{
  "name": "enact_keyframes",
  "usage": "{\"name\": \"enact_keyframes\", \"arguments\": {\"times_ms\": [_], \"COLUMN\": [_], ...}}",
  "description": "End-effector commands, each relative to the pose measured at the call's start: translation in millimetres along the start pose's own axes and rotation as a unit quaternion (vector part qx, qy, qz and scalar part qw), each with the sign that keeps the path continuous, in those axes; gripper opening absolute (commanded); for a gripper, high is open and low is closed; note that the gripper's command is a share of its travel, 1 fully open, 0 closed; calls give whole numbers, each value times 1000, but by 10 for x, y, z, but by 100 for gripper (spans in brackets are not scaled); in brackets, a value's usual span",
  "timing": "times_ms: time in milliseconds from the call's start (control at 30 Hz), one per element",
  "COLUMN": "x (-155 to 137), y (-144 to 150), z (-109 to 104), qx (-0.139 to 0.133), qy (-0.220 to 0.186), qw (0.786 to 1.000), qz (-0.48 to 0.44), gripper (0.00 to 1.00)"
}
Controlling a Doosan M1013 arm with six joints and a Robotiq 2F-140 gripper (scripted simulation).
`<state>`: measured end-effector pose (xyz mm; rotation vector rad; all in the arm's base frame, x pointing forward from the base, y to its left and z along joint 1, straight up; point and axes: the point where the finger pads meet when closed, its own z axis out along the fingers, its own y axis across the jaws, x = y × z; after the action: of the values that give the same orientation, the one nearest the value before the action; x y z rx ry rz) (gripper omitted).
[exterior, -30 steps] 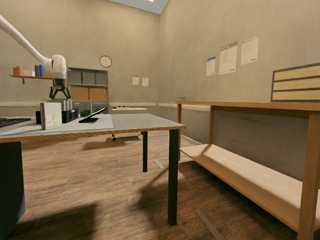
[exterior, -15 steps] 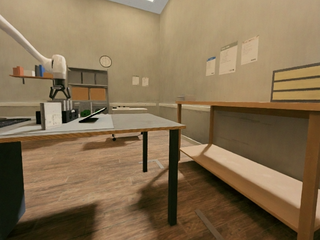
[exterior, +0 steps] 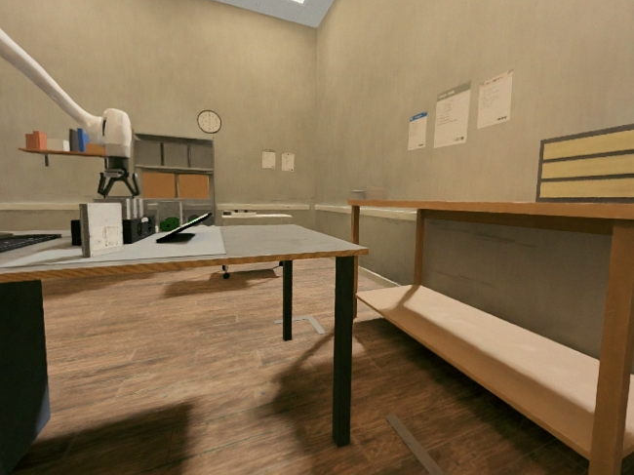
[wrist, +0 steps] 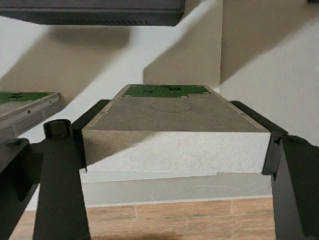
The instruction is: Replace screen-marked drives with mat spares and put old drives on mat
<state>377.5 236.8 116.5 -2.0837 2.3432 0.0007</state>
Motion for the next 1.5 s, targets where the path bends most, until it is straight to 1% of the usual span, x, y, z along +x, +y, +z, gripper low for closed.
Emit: {"name": "enact_keyframes", "arguments": {"times_ms": [0,1467], "x": [-3,-3], "y": [-3,-3], "z": [4,182], "qx": [0,0], "qy": [0,0], "qw": [1000,1000], "qz": [0,0], "gripper": [10,10]}}
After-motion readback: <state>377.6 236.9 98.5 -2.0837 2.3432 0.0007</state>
